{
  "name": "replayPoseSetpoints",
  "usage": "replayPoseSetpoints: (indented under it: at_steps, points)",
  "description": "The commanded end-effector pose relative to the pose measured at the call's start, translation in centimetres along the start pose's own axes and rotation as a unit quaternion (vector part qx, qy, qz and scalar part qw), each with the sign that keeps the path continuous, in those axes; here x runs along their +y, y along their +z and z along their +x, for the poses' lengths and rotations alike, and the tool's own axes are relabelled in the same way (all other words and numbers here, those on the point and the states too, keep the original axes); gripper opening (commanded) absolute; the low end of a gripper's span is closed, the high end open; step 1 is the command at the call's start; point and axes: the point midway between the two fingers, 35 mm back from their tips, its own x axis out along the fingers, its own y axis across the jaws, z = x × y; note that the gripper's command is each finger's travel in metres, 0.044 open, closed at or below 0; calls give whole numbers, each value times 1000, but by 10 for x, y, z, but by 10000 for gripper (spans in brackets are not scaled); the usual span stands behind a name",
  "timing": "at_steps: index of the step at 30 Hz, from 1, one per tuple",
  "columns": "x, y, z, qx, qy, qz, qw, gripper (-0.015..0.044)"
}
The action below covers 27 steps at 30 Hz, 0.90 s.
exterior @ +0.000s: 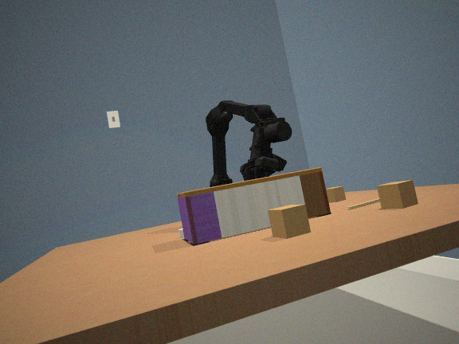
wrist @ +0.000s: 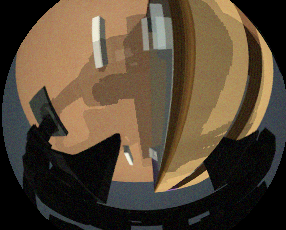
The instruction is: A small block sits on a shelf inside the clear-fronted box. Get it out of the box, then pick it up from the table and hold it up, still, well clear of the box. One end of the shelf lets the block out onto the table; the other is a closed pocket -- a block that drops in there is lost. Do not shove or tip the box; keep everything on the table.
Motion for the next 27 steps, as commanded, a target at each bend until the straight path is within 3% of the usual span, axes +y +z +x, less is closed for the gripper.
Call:
replayPoseSetpoints:
  at_steps: [1, 27]
  points:
    - [0, -6, 2, 0, 0, 0, 1000, 400]
    - [0, -66, 24, 3, 0, -1, 1000, 400]
